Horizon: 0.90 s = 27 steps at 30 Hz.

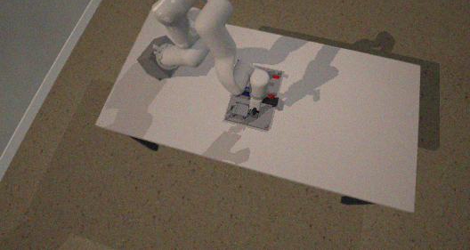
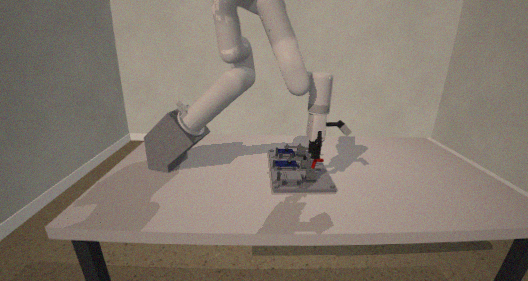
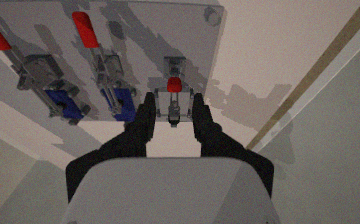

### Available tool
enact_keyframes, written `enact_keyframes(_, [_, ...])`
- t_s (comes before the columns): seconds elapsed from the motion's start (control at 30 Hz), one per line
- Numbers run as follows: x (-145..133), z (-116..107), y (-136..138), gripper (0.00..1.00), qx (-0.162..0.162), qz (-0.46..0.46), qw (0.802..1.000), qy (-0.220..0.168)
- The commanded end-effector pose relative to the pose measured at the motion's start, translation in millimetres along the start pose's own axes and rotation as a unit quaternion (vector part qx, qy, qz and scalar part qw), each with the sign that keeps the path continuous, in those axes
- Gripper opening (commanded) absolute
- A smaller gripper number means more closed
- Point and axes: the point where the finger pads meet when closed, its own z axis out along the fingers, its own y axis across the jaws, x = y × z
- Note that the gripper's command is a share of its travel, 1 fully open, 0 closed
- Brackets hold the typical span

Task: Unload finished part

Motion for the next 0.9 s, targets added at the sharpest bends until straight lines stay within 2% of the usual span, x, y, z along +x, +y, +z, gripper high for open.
enact_keyframes(0.0, [1.3, -0.9, 0.3, 1.0, 0.0, 0.0, 1.0, 0.002])
enact_keyframes(0.87, [1.3, 6.7, 0.3, 1.0, 0.0, 0.0, 1.0, 0.002])
